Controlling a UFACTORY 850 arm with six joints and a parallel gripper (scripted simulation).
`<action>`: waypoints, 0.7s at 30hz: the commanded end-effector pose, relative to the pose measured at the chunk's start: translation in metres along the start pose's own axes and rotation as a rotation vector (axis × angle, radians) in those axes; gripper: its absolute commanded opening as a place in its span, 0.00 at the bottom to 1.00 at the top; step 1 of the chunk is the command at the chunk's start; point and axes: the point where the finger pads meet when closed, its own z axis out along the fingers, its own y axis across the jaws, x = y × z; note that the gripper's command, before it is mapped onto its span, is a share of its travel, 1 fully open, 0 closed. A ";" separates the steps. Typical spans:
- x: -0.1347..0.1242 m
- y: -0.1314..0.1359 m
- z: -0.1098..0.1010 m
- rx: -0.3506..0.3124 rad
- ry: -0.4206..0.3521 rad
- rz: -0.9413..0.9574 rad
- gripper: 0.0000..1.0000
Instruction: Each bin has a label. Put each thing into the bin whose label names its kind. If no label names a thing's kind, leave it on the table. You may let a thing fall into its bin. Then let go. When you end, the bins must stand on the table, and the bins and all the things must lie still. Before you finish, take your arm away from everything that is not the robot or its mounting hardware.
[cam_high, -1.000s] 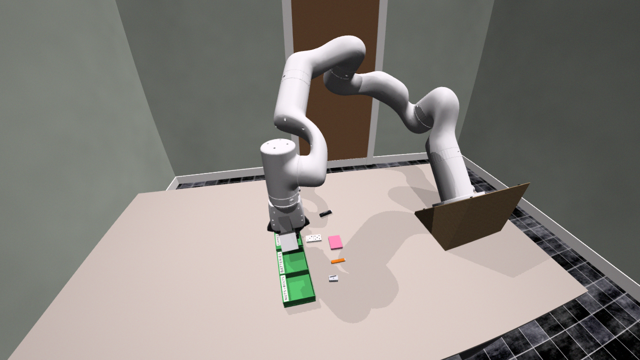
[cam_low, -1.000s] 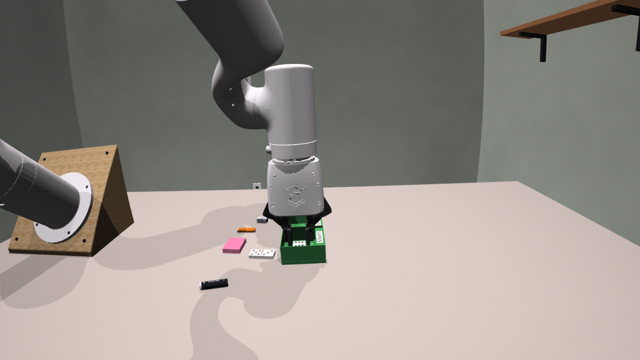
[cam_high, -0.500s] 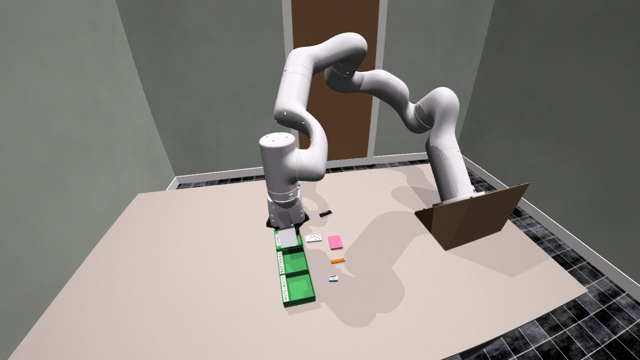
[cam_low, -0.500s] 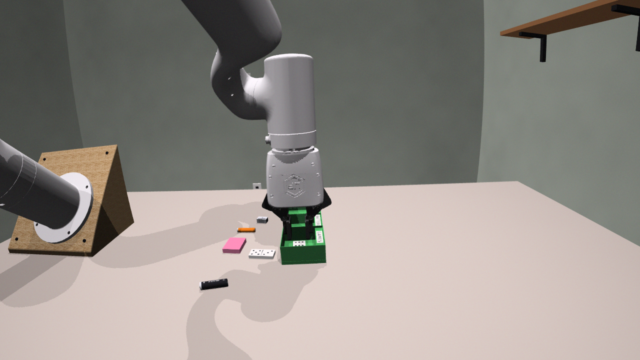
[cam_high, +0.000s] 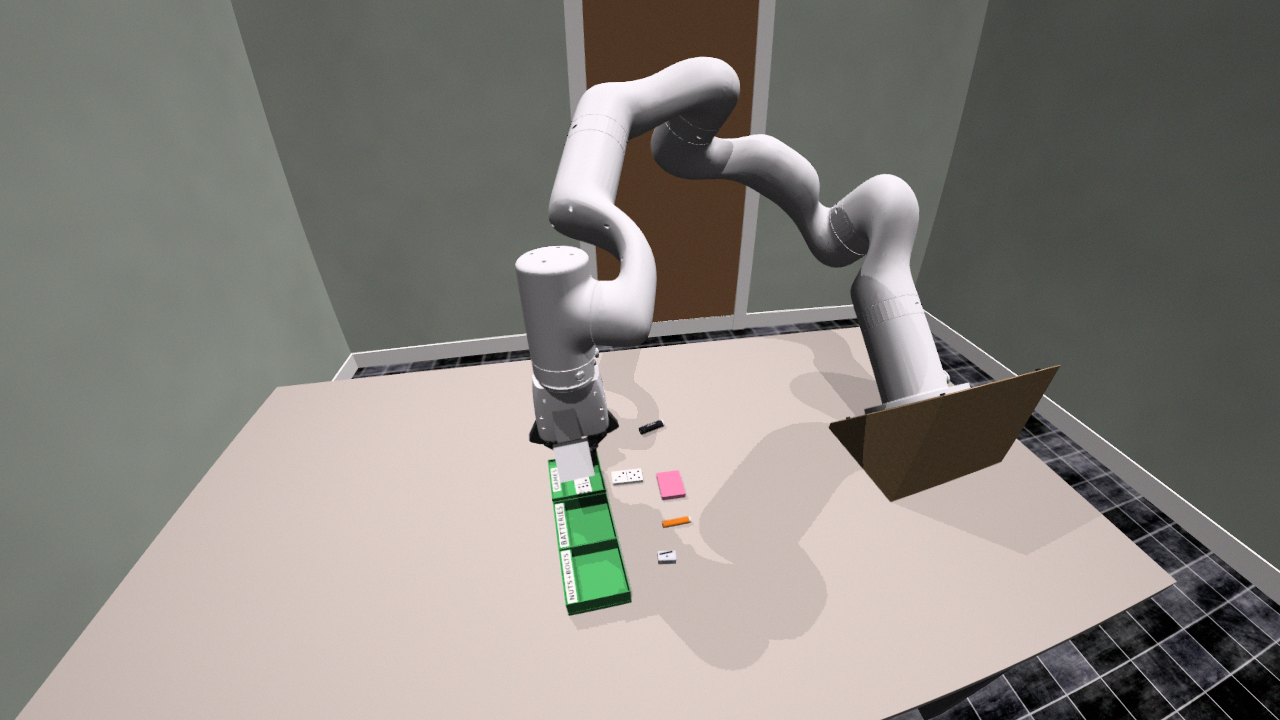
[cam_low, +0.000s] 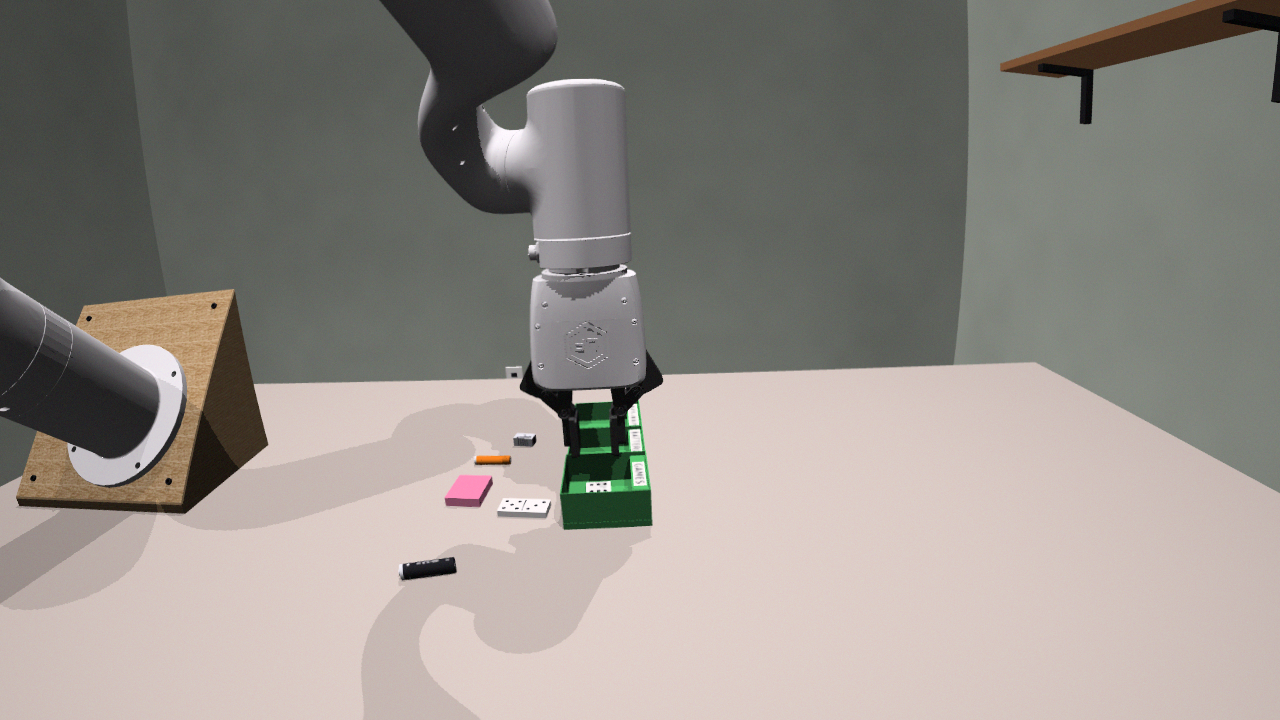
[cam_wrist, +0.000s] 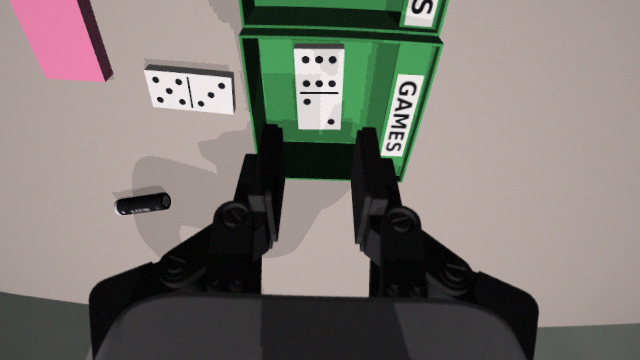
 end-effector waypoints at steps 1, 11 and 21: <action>-0.001 -0.016 -0.003 -0.002 0.000 -0.099 0.41; -0.005 -0.076 -0.008 -0.001 -0.001 -0.438 0.41; -0.005 -0.076 -0.008 -0.006 -0.006 -0.786 0.41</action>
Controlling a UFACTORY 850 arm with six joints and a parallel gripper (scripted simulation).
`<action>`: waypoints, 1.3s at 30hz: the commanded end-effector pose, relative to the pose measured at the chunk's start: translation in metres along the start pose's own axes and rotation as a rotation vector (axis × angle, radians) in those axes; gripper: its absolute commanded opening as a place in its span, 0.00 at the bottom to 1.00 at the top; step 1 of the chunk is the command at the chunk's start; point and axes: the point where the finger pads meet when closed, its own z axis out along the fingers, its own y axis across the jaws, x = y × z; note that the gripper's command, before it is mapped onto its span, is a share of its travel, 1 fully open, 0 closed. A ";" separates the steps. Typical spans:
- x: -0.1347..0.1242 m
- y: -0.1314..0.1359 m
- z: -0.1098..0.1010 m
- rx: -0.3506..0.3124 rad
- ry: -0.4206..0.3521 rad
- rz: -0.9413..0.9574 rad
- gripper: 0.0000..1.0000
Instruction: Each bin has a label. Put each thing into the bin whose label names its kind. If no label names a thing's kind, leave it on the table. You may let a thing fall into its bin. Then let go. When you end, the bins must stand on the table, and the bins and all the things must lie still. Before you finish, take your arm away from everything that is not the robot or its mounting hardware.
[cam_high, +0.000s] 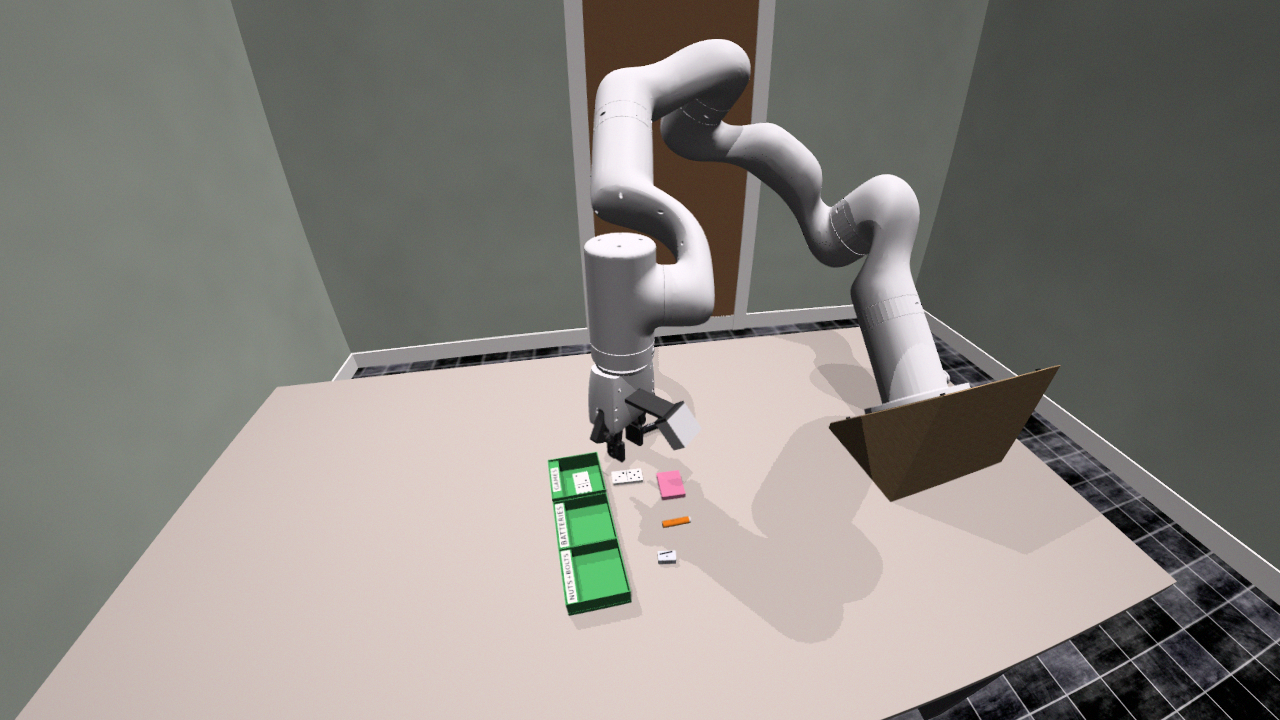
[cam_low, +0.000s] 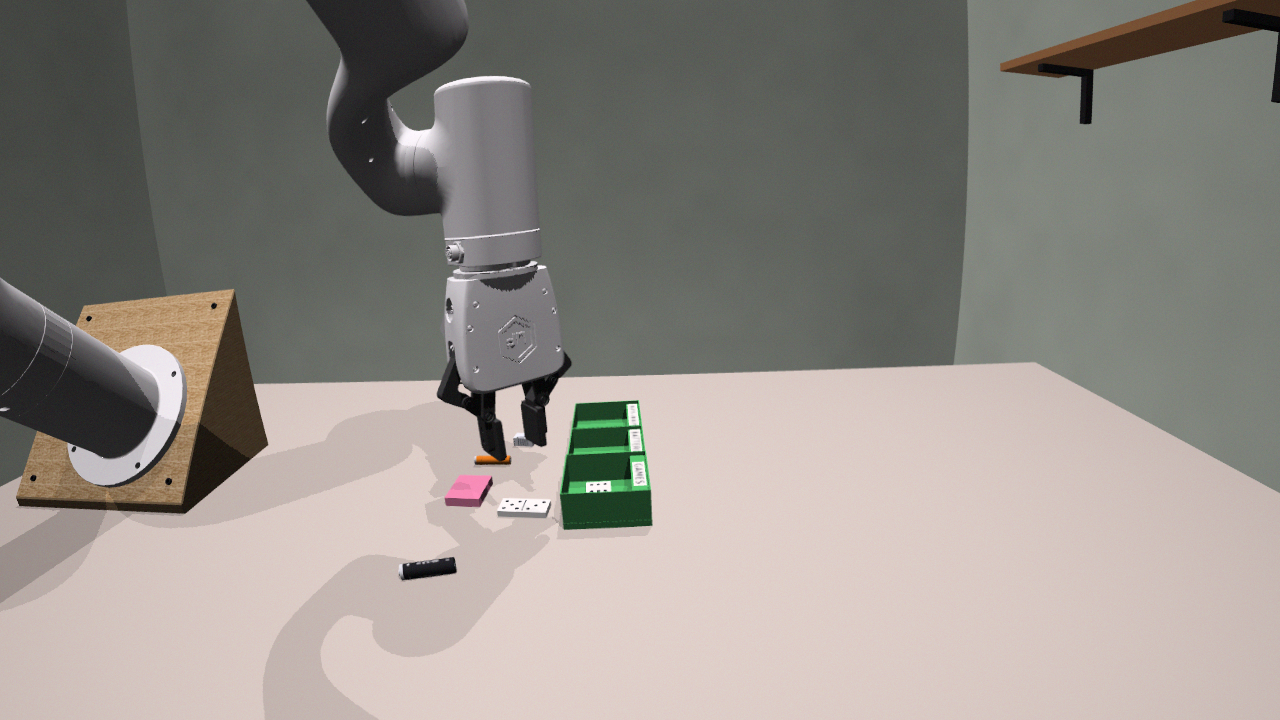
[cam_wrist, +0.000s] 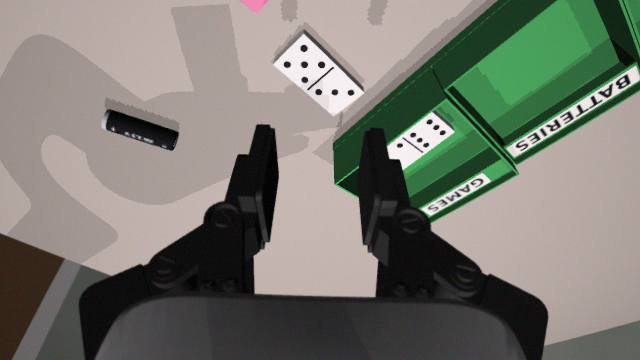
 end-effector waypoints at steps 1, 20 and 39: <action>0.000 0.000 -0.001 0.001 0.005 -0.122 0.41; 0.000 0.000 -0.001 -0.003 0.009 -0.770 0.41; 0.000 0.000 -0.001 -0.001 0.012 -0.804 0.41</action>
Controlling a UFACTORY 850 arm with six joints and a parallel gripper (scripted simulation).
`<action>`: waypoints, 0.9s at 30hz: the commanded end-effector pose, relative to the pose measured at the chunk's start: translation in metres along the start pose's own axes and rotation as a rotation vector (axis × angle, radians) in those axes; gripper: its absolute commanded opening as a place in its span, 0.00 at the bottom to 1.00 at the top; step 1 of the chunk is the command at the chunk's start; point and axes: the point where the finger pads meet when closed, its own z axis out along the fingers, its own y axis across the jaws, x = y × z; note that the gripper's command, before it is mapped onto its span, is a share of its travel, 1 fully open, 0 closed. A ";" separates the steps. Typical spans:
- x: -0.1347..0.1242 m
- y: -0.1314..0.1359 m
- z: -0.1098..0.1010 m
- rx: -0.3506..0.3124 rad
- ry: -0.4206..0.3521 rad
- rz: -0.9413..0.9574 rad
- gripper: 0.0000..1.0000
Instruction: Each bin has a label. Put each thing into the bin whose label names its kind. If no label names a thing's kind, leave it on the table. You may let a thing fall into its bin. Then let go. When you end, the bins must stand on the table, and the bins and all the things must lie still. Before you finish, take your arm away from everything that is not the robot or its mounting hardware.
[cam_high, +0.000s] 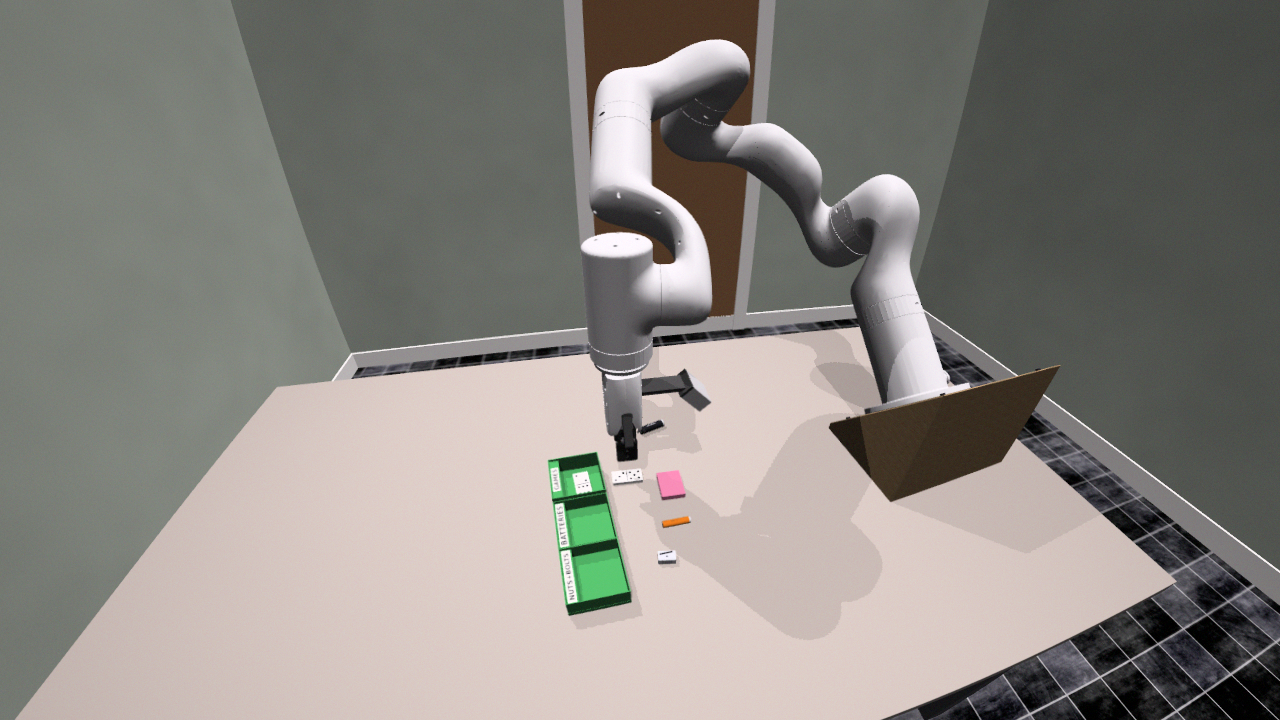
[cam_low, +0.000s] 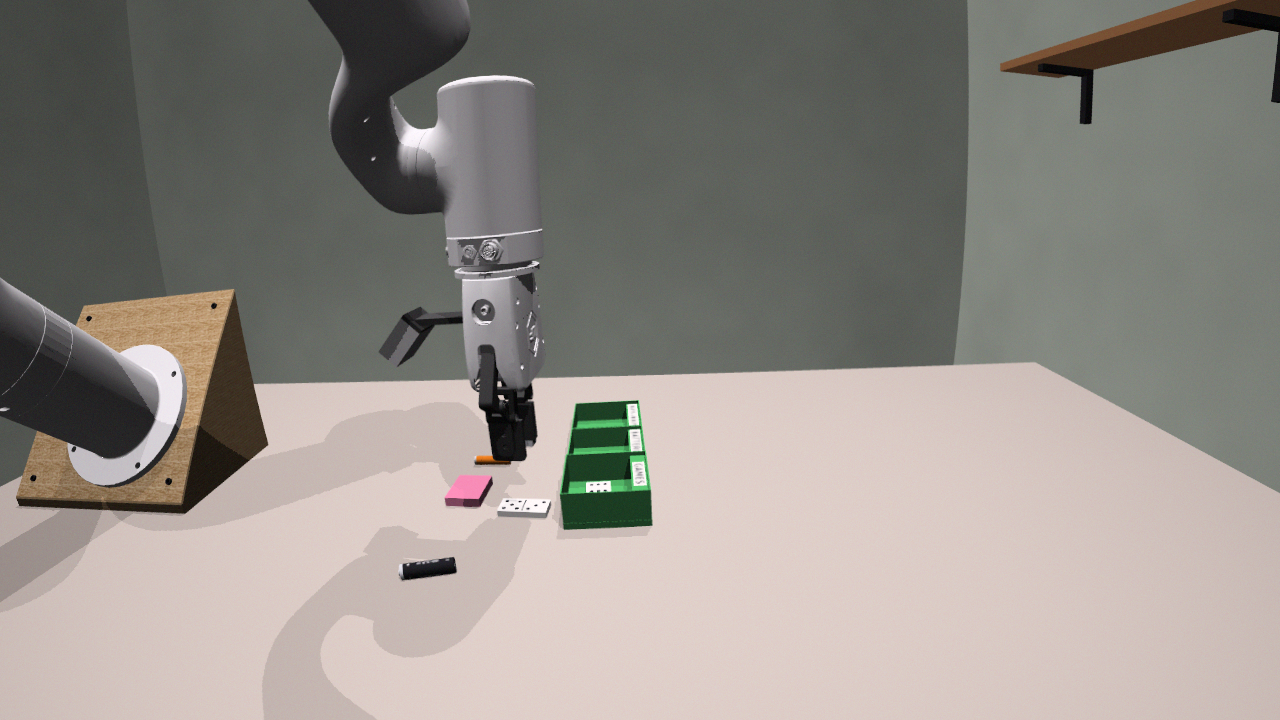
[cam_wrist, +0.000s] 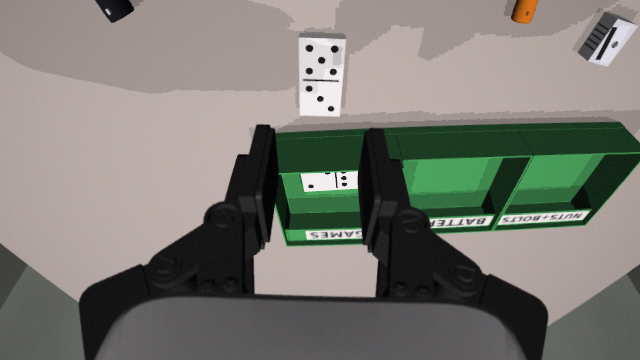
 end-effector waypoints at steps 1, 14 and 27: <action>-0.001 0.000 -0.001 -0.001 -0.001 0.001 0.41; -0.001 0.000 -0.001 -0.001 -0.001 0.001 0.41; -0.001 0.000 0.039 0.000 -0.001 0.000 0.41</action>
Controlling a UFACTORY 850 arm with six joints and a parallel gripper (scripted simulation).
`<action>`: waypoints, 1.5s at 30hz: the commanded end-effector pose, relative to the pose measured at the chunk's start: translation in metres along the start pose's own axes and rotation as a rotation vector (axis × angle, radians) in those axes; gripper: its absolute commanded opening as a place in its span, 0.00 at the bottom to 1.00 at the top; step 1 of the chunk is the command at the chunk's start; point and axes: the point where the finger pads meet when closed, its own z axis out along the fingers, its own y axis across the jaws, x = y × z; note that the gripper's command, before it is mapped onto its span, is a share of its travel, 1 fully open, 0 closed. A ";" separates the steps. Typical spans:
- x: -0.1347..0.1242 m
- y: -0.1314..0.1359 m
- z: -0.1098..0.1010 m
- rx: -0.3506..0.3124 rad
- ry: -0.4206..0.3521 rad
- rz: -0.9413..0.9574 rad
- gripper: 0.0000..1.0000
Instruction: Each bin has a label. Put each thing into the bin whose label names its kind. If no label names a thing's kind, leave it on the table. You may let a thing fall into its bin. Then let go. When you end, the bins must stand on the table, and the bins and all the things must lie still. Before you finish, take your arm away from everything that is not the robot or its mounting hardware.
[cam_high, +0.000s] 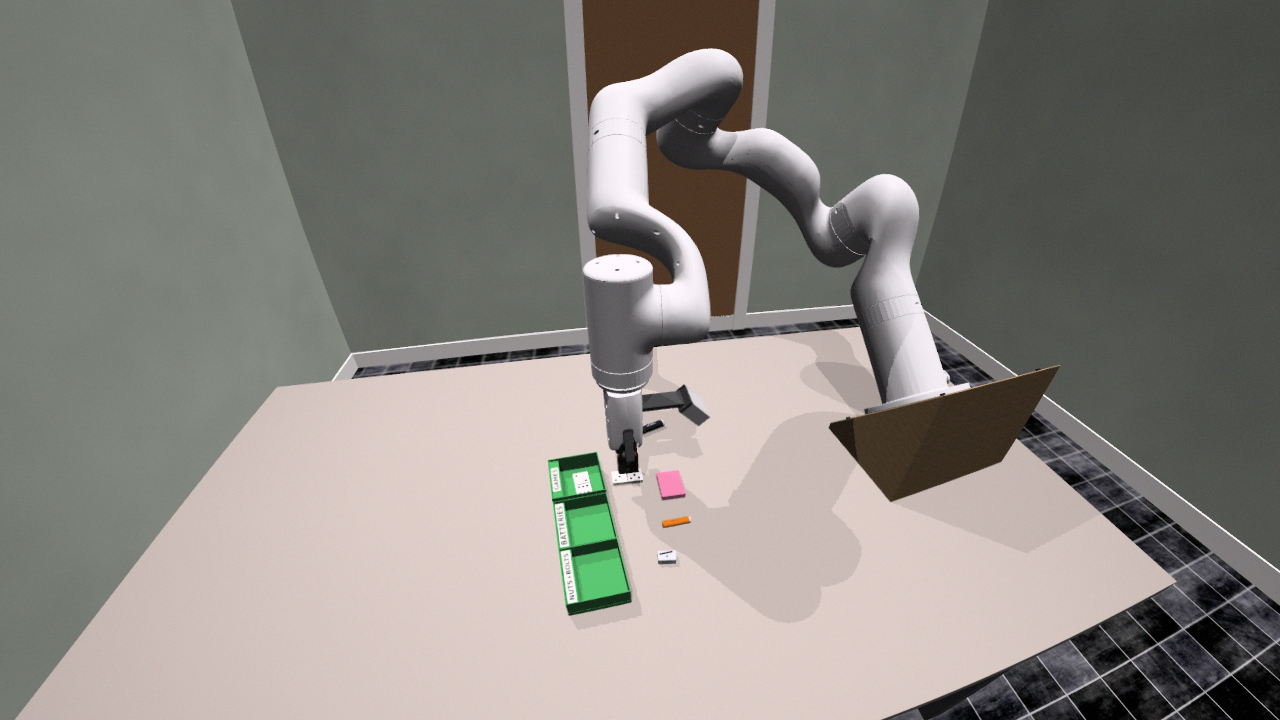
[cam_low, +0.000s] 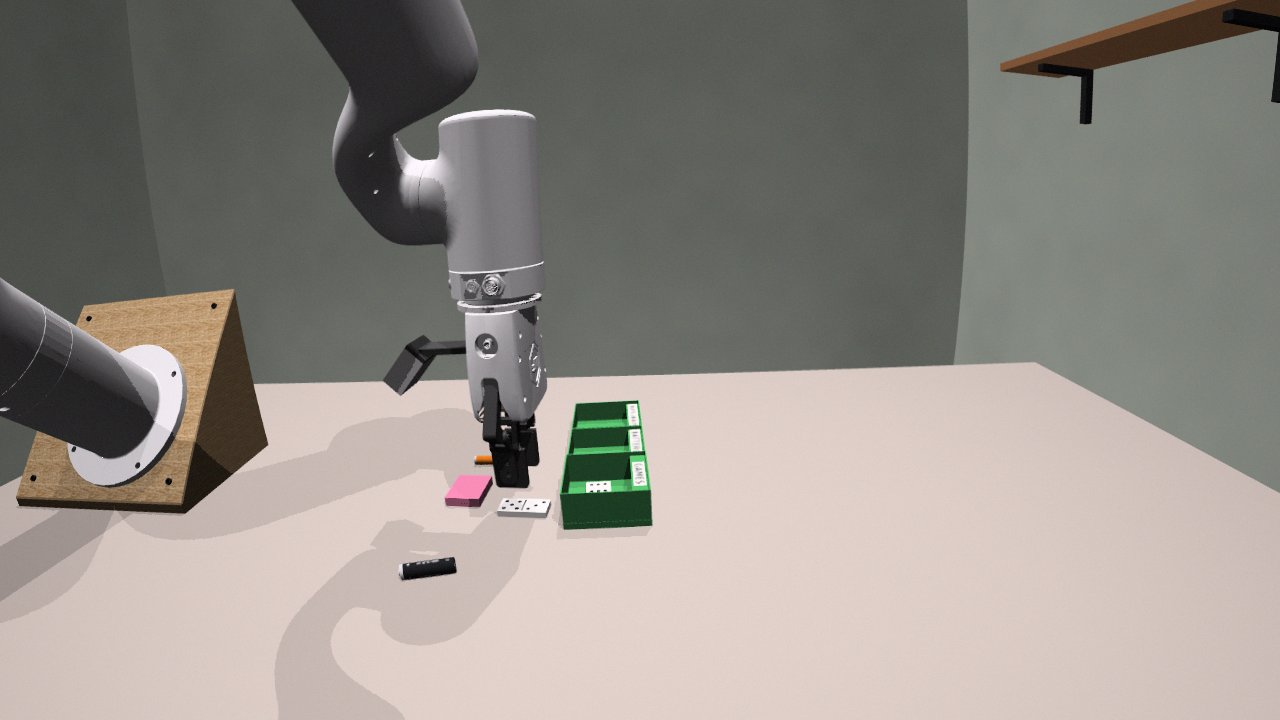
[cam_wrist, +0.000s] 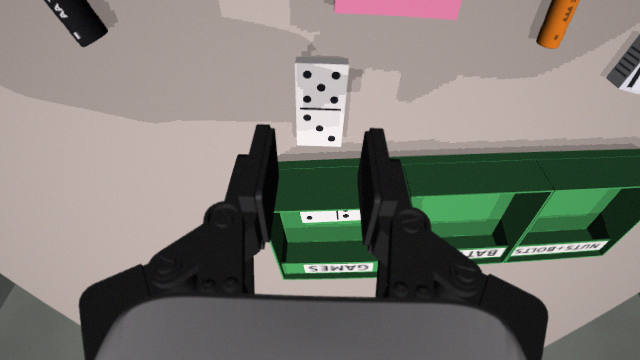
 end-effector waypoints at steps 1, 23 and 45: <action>-0.001 0.000 0.015 0.000 -0.002 0.001 0.41; -0.001 0.000 0.038 0.000 -0.002 0.001 0.41; -0.001 0.000 0.038 0.000 -0.002 0.001 0.00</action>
